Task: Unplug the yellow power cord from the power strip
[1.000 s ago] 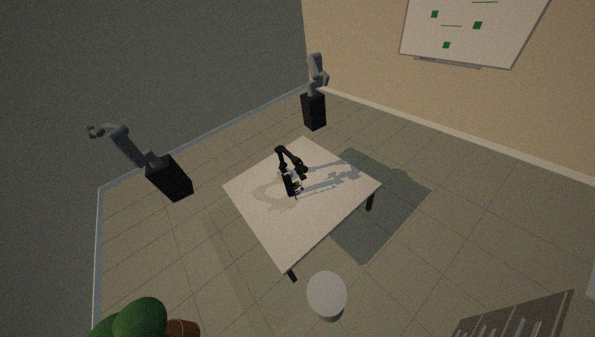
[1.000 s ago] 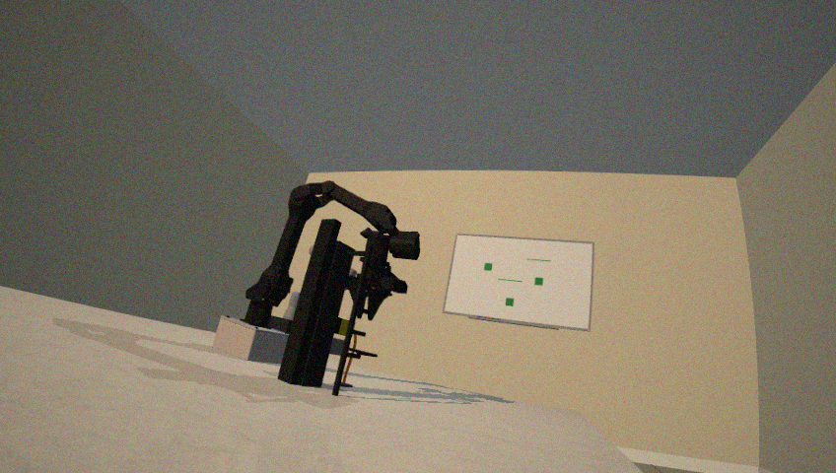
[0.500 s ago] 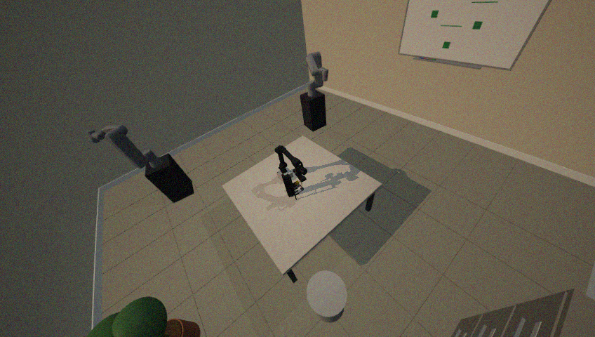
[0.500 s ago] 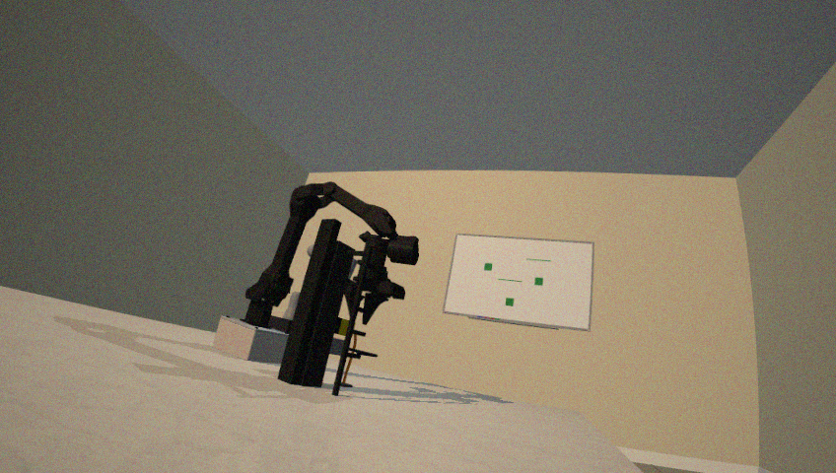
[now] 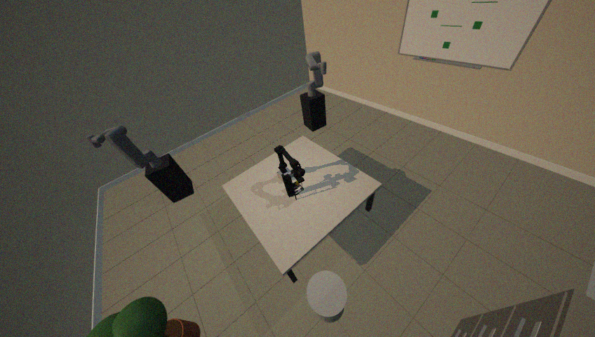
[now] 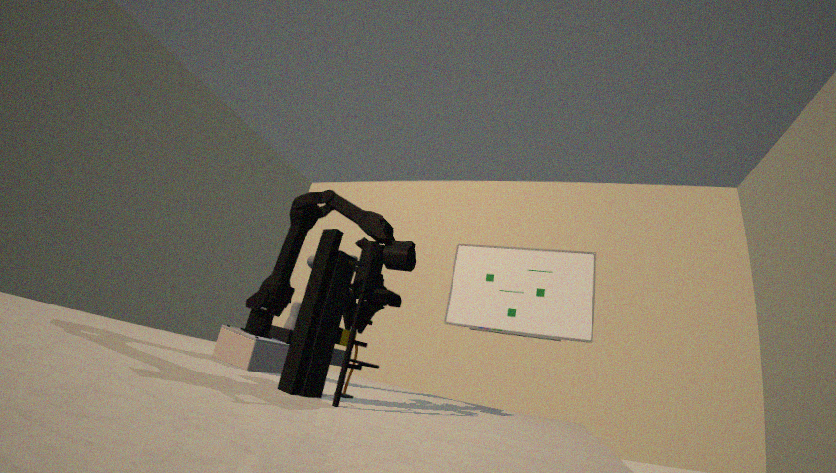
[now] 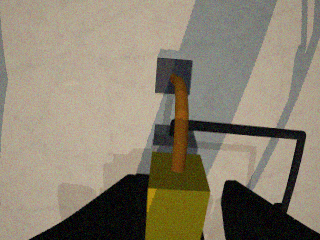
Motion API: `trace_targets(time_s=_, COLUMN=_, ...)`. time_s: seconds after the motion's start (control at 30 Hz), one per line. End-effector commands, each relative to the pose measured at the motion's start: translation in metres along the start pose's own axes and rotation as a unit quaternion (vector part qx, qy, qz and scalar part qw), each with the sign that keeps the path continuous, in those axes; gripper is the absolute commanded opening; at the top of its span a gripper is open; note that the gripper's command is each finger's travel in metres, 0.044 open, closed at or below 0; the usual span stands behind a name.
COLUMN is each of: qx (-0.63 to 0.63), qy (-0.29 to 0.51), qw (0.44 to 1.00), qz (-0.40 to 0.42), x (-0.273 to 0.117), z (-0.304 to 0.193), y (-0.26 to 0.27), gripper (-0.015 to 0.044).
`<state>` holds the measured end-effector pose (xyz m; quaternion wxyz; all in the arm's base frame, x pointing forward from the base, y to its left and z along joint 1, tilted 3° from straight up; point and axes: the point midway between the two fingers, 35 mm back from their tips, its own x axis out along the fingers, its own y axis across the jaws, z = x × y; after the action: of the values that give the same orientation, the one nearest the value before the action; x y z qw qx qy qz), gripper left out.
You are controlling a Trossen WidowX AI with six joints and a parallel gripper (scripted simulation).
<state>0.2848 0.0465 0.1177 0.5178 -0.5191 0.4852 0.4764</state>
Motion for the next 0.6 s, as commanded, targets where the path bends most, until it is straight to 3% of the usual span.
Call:
trace_targets(time_s=0.0, qx=-0.001, qy=0.001, qw=1.0, qz=-0.001, x=0.0, z=-0.007, y=0.0, gripper=0.016)
trace_targets(time_s=0.57, qx=-0.001, qy=0.001, qw=1.0, qz=-0.001, x=0.012, z=-0.014, y=0.001, gripper=0.016)
